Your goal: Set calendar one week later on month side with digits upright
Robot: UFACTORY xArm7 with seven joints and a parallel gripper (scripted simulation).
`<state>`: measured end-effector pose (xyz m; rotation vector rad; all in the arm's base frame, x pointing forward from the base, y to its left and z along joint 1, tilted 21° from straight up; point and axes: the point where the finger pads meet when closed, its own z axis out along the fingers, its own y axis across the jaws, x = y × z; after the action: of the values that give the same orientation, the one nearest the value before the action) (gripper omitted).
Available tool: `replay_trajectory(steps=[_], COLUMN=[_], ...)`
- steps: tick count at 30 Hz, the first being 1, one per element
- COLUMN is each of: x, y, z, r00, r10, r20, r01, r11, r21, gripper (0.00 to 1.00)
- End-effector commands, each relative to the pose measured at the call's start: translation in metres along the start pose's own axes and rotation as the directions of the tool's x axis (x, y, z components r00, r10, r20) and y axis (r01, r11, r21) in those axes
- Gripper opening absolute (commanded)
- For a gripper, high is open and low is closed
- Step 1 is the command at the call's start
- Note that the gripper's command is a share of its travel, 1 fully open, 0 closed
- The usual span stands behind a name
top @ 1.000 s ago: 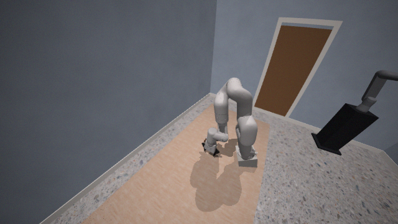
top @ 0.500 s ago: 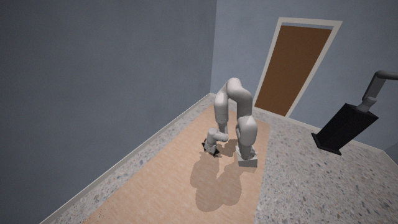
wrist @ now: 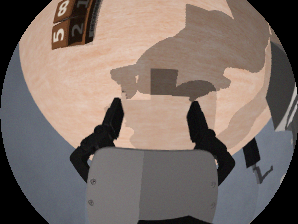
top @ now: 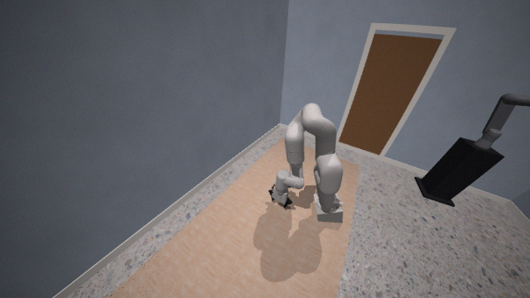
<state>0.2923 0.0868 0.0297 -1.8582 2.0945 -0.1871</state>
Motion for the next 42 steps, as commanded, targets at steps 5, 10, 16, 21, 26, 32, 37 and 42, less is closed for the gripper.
replay_trajectory(steps=[5,10,16,21,26,32,37,42], x=[0.000,0.000,0.000,0.000,0.000,0.000,0.000,0.000], y=[-0.001,-0.001,-0.001,-0.001,-0.001,-0.001,-0.001,-0.001], z=[0.000,0.000,0.000,0.000,-0.001,-0.003,-0.008,-0.013], r00=[1.000,1.000,1.000,1.000,1.000,1.000,1.000,1.000], r10=[0.000,0.000,0.000,0.000,0.000,0.000,0.000,0.000], r20=[0.001,0.001,0.001,0.001,0.001,0.001,0.001,0.001], r01=[0.000,0.000,0.000,0.000,0.000,0.000,0.000,0.000], r11=[1.000,1.000,1.000,1.000,1.000,1.000,1.000,1.000], r21=[0.002,0.002,0.002,0.002,0.002,0.001,0.001,0.001], gripper=[1.00,1.00,1.00,1.00,1.00,1.00,1.00,1.00])
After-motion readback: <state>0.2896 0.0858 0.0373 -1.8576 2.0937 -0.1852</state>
